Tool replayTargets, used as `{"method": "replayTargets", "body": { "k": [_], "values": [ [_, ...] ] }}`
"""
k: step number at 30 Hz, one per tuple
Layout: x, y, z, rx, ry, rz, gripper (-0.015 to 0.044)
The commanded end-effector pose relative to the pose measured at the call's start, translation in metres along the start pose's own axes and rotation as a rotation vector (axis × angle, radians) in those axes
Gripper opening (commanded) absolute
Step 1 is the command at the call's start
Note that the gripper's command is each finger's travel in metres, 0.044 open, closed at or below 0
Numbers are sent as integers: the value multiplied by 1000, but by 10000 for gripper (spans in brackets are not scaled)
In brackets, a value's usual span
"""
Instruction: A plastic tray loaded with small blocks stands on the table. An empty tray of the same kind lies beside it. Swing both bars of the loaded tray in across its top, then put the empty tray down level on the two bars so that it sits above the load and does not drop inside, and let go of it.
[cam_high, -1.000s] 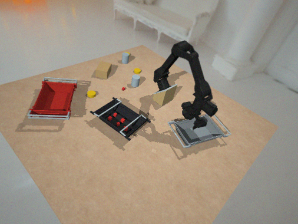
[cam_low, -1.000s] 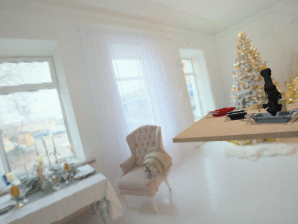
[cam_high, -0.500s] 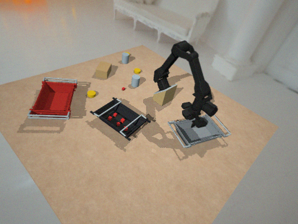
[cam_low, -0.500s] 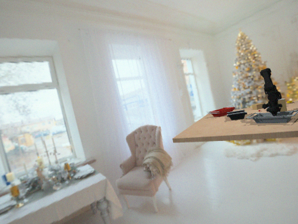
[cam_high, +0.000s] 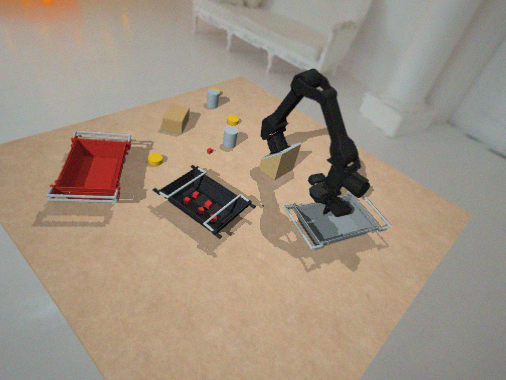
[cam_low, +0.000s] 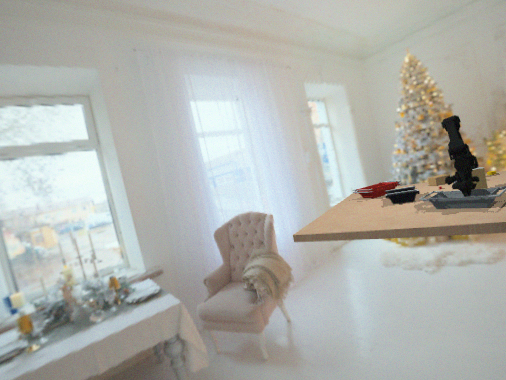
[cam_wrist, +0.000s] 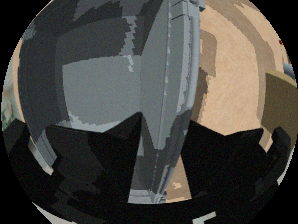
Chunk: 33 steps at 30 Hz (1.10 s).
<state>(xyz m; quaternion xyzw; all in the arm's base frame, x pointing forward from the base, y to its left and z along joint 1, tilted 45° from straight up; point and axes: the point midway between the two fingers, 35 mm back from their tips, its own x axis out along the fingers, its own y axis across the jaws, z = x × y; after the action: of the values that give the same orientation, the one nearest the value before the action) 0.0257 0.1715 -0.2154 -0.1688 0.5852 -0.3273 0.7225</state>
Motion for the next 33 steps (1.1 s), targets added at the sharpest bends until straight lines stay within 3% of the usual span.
{"method": "replayTargets", "body": {
  "k": [1, 16, 27, 33],
  "values": [
    [1, -1, 0, -6, -2, -4, 121],
    [-1, -1, 0, -6, -2, -4, 21],
    [-74, 0, 0, -6, -1, -4, 0],
    [-81, 1, 0, -6, -1, -4, 0]
  ]
}}
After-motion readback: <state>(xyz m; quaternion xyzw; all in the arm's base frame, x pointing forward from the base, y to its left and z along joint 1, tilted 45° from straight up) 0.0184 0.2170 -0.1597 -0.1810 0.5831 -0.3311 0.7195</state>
